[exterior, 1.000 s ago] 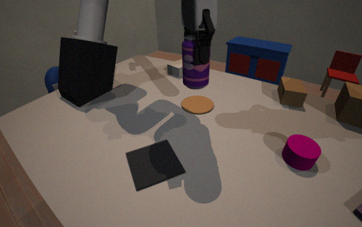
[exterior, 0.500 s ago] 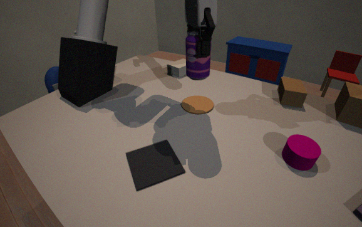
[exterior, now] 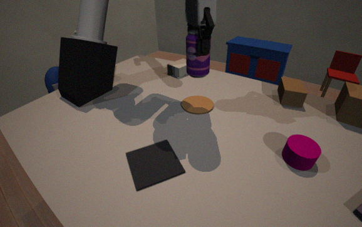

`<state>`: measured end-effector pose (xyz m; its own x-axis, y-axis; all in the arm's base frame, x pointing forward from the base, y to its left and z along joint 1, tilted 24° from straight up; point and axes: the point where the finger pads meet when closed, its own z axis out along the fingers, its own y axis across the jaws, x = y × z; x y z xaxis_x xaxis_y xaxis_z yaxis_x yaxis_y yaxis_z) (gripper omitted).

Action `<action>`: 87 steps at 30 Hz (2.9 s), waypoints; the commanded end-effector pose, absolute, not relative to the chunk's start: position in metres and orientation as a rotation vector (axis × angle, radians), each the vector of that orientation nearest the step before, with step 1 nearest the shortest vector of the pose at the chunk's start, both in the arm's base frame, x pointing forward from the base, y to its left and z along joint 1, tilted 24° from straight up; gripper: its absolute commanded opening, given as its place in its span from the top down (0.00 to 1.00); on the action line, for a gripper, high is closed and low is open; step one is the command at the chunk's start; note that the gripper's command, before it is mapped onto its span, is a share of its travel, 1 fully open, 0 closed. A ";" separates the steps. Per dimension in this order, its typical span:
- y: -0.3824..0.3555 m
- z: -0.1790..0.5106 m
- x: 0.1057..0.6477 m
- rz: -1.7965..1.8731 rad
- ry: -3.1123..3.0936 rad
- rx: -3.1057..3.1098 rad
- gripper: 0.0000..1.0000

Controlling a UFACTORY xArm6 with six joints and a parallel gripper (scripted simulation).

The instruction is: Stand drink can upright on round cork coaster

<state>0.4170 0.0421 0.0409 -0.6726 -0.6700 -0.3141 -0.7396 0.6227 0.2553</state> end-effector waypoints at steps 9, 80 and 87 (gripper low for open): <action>0.064 -0.006 0.421 0.544 2.653 -1.166 1.00; 0.082 -0.048 0.421 0.541 2.656 -1.166 0.00; 0.069 -0.017 0.421 0.544 2.652 -1.166 0.00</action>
<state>0.4203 0.0777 -0.0379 -0.6723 -0.6699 -0.3149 -0.7398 0.6227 0.2548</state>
